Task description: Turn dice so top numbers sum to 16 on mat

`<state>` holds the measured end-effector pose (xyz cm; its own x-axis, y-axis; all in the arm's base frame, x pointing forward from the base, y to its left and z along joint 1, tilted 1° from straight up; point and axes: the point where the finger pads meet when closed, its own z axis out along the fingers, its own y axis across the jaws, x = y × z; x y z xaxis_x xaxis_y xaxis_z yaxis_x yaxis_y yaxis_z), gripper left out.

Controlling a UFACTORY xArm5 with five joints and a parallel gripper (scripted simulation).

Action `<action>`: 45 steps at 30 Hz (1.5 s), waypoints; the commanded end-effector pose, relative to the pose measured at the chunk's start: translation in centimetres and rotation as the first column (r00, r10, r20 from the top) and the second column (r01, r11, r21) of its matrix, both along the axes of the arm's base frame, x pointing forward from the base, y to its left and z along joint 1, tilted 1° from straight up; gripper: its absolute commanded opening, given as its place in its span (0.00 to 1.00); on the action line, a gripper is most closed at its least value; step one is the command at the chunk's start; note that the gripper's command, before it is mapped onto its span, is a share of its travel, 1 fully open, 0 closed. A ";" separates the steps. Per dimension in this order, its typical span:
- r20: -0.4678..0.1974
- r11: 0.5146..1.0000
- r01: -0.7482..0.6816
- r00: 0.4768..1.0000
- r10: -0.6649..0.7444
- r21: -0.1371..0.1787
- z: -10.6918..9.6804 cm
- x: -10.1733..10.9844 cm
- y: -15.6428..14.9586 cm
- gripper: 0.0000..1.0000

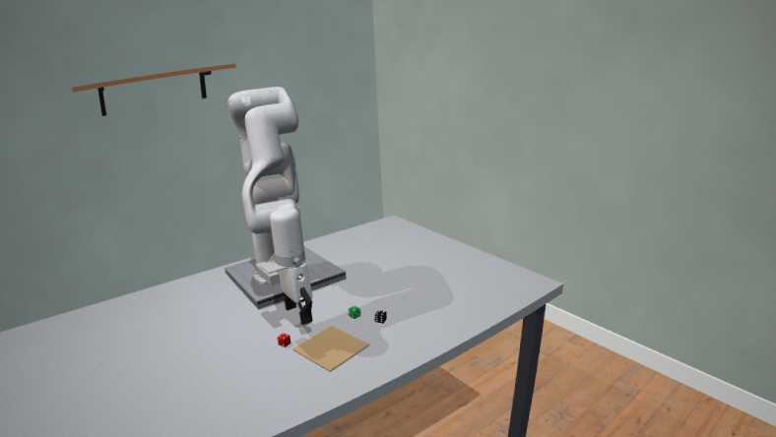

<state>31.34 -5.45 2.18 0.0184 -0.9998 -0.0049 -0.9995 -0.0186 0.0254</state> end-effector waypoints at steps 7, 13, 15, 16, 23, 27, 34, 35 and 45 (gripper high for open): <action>0.002 1.000 0.000 1.000 0.000 0.000 0.0 0.1 0.0 1.00; 0.002 1.000 0.000 1.000 0.000 0.000 0.0 0.1 0.0 1.00; 0.002 1.000 0.000 1.000 0.000 0.000 0.0 0.1 0.0 1.00; 0.002 1.000 0.000 1.000 0.000 0.000 0.0 0.1 0.0 1.00; 0.002 1.000 0.000 1.000 0.000 0.000 0.0 0.1 0.0 1.00; 0.002 1.000 0.000 1.000 0.000 0.000 0.0 0.1 0.0 1.00; 0.002 1.000 0.000 1.000 0.000 -0.001 0.0 0.1 0.2 1.00; 0.002 1.000 0.000 1.000 0.000 -0.001 0.1 0.1 0.4 1.00; 0.002 1.000 0.000 1.000 0.000 -0.003 0.1 0.0 3.8 1.00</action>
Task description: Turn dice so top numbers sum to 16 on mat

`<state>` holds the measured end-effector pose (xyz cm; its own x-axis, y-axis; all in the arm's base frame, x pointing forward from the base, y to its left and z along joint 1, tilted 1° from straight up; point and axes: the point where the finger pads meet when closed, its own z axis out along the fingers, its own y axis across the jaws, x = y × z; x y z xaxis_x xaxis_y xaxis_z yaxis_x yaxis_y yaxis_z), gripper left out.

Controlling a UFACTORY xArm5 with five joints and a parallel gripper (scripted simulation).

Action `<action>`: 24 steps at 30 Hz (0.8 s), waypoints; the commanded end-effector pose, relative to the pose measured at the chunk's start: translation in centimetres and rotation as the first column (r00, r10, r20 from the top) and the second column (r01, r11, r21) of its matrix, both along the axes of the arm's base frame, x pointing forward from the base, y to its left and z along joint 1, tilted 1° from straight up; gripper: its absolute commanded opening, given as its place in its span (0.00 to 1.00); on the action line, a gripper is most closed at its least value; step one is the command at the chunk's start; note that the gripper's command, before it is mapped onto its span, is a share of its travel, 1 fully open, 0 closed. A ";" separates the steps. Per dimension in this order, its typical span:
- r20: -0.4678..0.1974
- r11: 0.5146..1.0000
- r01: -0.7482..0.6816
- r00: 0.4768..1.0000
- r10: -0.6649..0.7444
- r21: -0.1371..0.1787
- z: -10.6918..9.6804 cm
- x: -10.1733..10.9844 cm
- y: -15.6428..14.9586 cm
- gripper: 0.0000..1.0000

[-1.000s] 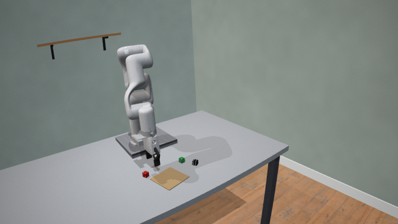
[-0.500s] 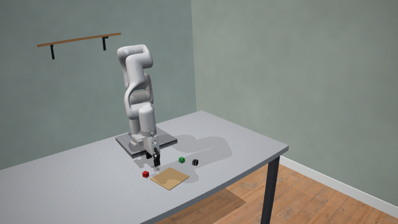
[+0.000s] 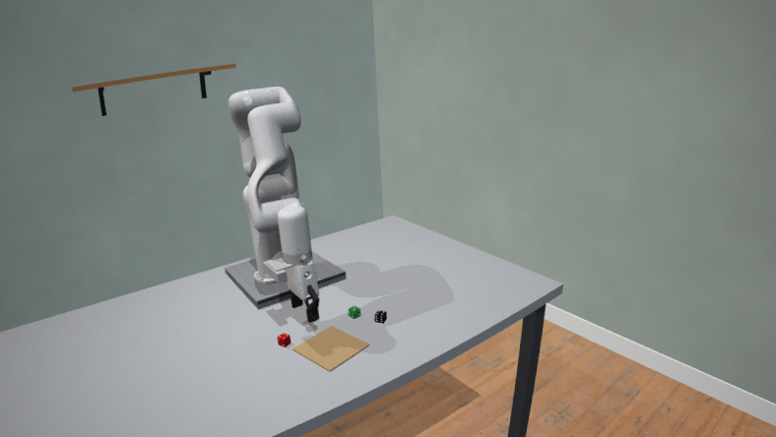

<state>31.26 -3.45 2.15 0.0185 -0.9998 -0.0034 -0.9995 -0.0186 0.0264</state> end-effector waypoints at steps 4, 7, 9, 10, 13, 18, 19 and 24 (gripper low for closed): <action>0.003 1.000 0.000 1.000 0.000 -0.004 0.1 0.0 4.7 1.00; 0.004 1.000 0.000 1.000 0.000 -0.006 0.1 -0.1 7.2 1.00; 0.005 1.000 0.000 1.000 0.000 -0.007 0.1 -0.1 8.9 1.00; 0.005 1.000 0.000 1.000 0.000 -0.007 0.1 -0.1 9.8 1.00; 0.005 1.000 0.000 1.000 0.000 -0.008 0.1 -0.2 10.7 1.00; 0.007 1.000 0.000 1.000 0.000 -0.010 0.1 -0.3 14.9 1.00; 0.008 1.000 0.000 1.000 0.000 -0.010 0.1 -0.3 15.6 1.00; 0.009 1.000 0.000 1.000 0.000 -0.011 0.2 -0.4 18.5 1.00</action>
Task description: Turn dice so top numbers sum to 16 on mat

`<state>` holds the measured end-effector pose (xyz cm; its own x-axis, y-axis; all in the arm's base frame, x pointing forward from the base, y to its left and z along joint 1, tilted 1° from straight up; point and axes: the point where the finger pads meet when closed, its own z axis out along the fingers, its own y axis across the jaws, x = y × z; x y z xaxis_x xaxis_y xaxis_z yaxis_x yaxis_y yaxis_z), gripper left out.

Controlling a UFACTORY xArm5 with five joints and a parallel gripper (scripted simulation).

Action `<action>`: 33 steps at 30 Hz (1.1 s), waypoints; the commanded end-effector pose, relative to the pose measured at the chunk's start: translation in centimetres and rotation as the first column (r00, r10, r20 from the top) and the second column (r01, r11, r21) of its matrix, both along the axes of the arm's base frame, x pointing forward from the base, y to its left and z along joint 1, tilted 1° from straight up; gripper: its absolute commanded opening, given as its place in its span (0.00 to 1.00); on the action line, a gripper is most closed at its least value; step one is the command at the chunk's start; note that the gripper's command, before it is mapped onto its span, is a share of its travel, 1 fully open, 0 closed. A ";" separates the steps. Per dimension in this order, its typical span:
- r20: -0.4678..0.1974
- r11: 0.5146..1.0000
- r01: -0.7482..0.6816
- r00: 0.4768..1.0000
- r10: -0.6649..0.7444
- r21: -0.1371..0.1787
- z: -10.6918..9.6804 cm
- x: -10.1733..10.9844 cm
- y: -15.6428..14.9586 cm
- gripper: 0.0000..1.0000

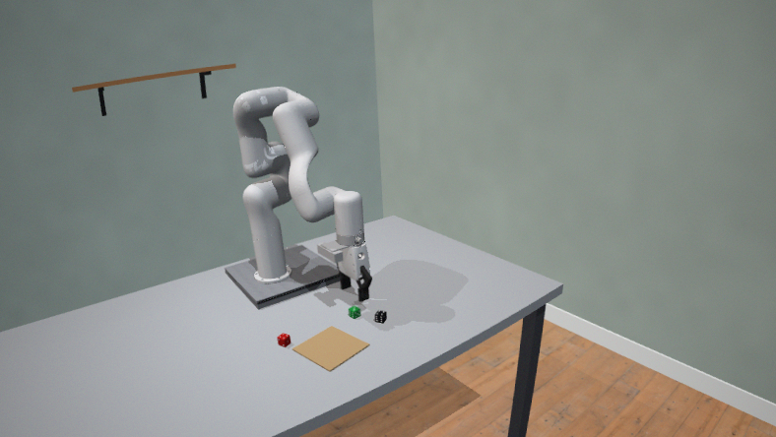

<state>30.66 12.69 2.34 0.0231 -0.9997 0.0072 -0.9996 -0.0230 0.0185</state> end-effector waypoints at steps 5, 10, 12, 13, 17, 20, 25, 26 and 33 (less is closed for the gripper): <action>0.002 1.000 0.004 1.000 -0.004 -0.001 0.0 0.2 3.4 1.00; 0.002 1.000 0.004 1.000 -0.004 -0.001 0.0 0.2 3.9 1.00; 0.002 1.000 0.004 1.000 -0.004 -0.001 0.0 0.2 3.9 1.00; 0.002 1.000 0.004 1.000 -0.004 -0.001 0.0 0.2 3.9 1.00; 0.002 1.000 0.004 1.000 -0.004 -0.001 0.0 0.2 3.9 1.00; 0.002 1.000 0.004 1.000 -0.004 -0.001 0.0 0.2 3.9 1.00; 0.002 1.000 0.004 1.000 -0.004 -0.001 0.0 0.2 3.9 1.00; 0.002 1.000 0.004 1.000 -0.004 -0.001 0.0 0.2 3.9 1.00; 0.002 1.000 0.004 1.000 -0.004 -0.001 0.0 0.2 3.9 1.00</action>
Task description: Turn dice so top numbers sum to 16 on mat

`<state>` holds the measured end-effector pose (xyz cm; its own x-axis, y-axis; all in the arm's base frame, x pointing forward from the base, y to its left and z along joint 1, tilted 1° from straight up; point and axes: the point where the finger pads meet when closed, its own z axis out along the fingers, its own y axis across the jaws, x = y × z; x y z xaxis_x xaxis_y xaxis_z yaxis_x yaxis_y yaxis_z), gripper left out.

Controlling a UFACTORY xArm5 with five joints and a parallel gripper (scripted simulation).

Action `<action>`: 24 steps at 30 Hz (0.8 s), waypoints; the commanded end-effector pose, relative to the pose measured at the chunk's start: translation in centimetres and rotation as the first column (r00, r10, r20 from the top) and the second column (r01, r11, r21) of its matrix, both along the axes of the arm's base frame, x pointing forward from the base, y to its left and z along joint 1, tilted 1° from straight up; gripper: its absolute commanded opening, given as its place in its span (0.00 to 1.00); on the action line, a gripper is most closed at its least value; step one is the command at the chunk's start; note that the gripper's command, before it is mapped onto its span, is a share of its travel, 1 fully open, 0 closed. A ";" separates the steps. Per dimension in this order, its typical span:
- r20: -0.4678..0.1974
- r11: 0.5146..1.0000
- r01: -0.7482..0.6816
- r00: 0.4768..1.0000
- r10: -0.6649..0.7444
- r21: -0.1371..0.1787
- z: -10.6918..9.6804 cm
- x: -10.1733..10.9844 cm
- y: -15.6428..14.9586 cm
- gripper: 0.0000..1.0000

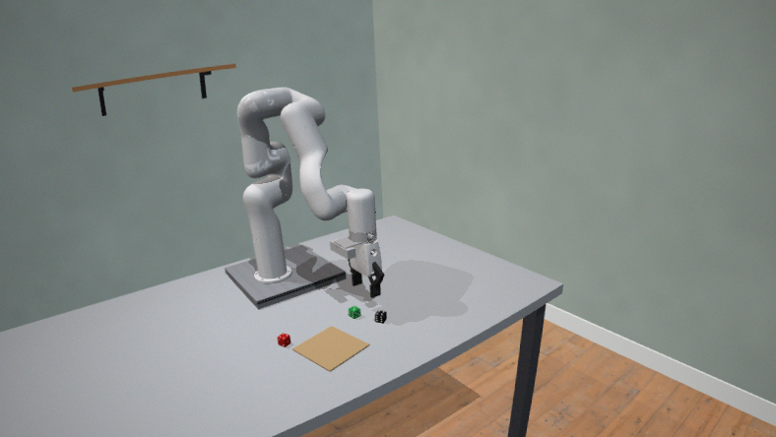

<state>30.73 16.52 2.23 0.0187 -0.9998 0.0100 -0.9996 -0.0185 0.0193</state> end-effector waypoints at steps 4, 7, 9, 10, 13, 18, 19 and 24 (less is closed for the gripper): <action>0.003 1.000 0.000 1.000 0.000 0.002 0.1 0.1 0.1 1.00; 0.003 1.000 0.000 1.000 0.000 0.002 0.1 0.1 0.1 1.00; 0.003 1.000 0.000 1.000 0.000 0.002 0.1 0.1 0.1 1.00; 0.003 1.000 0.000 1.000 0.000 0.002 0.1 0.1 0.1 1.00; 0.003 1.000 0.000 1.000 0.000 0.002 0.1 0.1 0.1 1.00; 0.003 1.000 0.000 1.000 0.000 0.002 0.1 0.2 0.1 1.00; 0.003 1.000 0.000 1.000 0.000 0.002 0.1 0.4 0.2 1.00; 0.003 1.000 0.000 1.000 0.000 0.001 0.1 1.1 0.7 1.00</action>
<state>31.27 16.88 2.23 0.0188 -0.9998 0.0097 -0.9997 -0.0186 0.0188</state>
